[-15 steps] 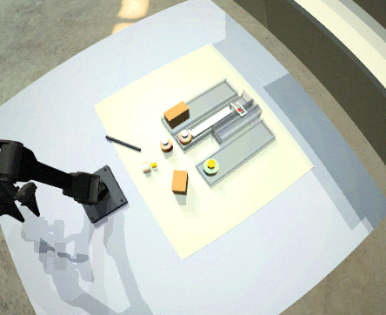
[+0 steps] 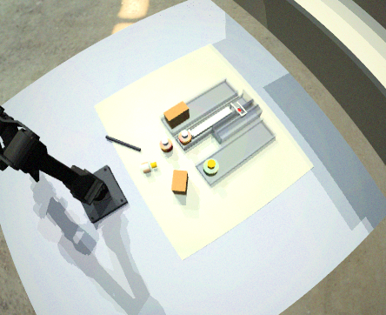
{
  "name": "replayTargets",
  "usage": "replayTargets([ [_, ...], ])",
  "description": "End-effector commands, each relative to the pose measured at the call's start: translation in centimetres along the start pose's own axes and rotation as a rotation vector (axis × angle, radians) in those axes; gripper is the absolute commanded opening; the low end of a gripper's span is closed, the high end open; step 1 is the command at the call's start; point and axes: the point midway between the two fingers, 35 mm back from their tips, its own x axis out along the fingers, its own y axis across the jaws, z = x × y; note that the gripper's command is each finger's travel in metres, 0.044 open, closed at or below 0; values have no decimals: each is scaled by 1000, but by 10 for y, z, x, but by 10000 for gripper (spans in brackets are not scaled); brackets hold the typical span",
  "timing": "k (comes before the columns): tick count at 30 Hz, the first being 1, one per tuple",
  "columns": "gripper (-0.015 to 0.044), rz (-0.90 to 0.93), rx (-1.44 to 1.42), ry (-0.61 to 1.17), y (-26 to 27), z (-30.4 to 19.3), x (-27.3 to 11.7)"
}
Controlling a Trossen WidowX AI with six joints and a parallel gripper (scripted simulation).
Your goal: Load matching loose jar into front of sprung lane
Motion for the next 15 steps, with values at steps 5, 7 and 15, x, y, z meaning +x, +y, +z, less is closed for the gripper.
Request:
replayTargets([
  [5, 440, -181, 398, -22, -9, -62, -39],
  [7, 440, -236, 563, -39, -7, -86, -51],
  [15, 440, -440, 1264, -145, 30, -183, -89],
])
